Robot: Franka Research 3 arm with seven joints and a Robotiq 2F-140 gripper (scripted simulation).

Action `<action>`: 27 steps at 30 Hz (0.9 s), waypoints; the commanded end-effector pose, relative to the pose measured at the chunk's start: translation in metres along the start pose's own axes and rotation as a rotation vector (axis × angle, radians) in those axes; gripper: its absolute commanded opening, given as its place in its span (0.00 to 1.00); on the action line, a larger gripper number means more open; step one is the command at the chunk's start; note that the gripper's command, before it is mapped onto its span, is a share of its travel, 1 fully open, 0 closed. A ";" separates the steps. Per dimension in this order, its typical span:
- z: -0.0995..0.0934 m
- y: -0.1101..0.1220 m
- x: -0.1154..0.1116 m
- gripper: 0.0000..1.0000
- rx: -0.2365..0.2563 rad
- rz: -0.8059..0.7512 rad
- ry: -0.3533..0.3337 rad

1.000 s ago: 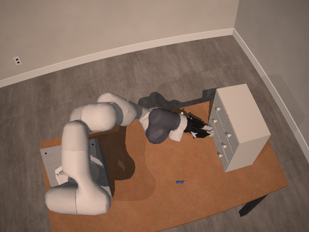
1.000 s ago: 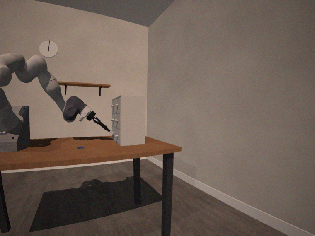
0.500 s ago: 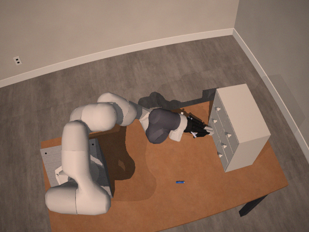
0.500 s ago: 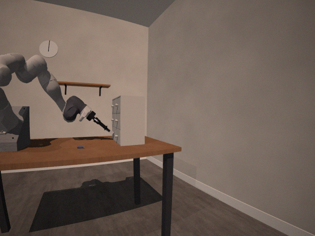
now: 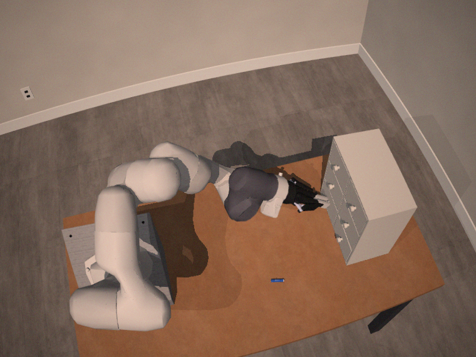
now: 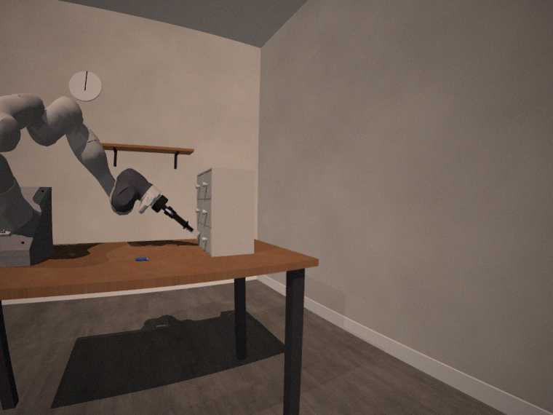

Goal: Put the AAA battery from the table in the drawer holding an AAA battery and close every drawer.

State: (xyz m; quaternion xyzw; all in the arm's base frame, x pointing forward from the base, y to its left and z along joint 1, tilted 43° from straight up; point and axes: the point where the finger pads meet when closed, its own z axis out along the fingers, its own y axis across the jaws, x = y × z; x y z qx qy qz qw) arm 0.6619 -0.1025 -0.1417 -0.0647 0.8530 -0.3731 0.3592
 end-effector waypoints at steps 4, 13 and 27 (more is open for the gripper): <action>0.001 -0.001 0.002 0.08 0.001 -0.008 0.004; 0.000 -0.001 0.003 0.08 0.001 -0.008 0.004; -0.009 -0.001 0.010 0.08 0.001 -0.008 0.004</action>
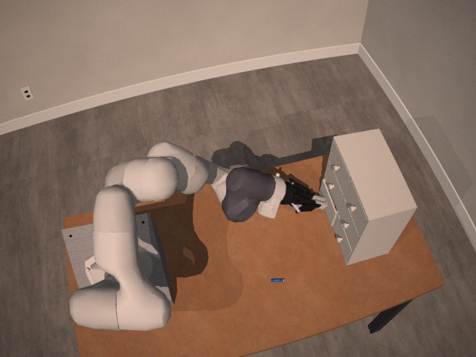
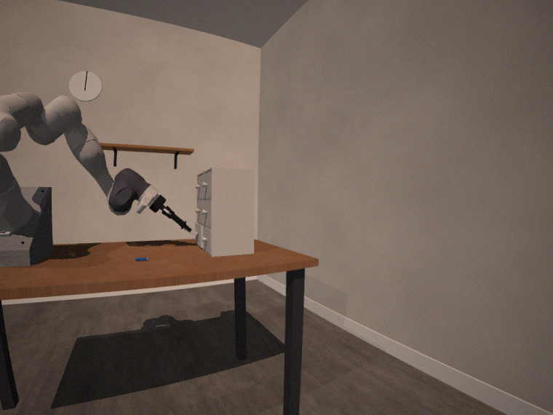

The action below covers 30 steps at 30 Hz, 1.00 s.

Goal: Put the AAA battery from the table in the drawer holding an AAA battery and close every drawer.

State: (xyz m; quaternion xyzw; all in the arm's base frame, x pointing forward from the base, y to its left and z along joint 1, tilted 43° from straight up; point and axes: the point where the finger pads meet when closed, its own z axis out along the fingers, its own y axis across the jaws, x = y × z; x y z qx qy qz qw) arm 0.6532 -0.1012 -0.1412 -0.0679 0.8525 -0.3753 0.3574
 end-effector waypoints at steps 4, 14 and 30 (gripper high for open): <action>-0.004 0.000 0.006 0.08 0.000 0.001 0.003; -0.015 0.000 0.015 0.08 0.000 0.001 0.003; -0.030 0.000 0.027 0.08 0.000 0.001 0.003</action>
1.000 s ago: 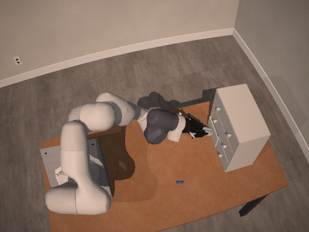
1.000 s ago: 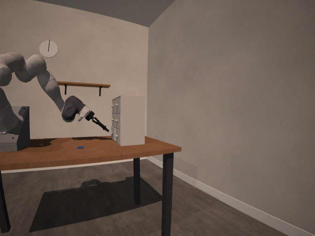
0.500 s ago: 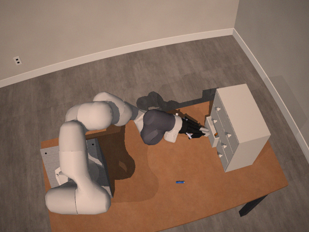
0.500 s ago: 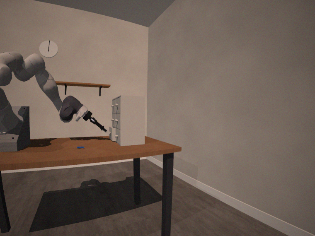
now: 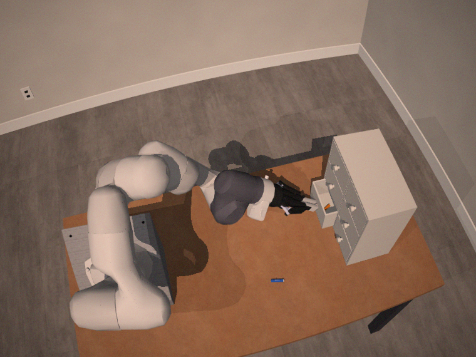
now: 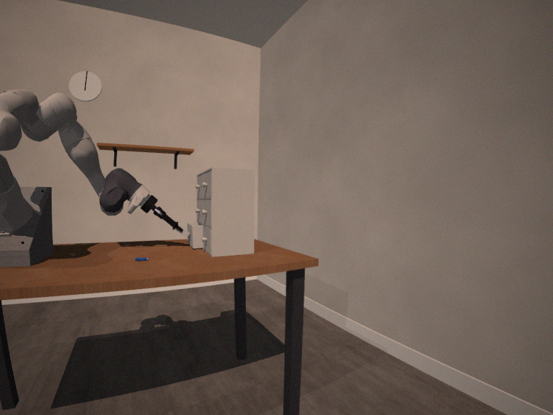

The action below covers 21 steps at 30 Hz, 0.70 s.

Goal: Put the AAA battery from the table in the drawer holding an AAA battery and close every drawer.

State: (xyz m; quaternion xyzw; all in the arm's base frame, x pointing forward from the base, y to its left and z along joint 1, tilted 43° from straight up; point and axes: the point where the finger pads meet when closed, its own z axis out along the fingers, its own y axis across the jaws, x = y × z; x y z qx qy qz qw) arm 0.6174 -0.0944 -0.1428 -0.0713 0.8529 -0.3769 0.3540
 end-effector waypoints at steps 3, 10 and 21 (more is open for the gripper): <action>-0.006 0.000 0.005 0.08 0.000 0.010 -0.001; -0.010 0.000 0.009 0.08 0.000 0.010 -0.001; -0.015 0.000 0.013 0.08 0.000 0.010 -0.001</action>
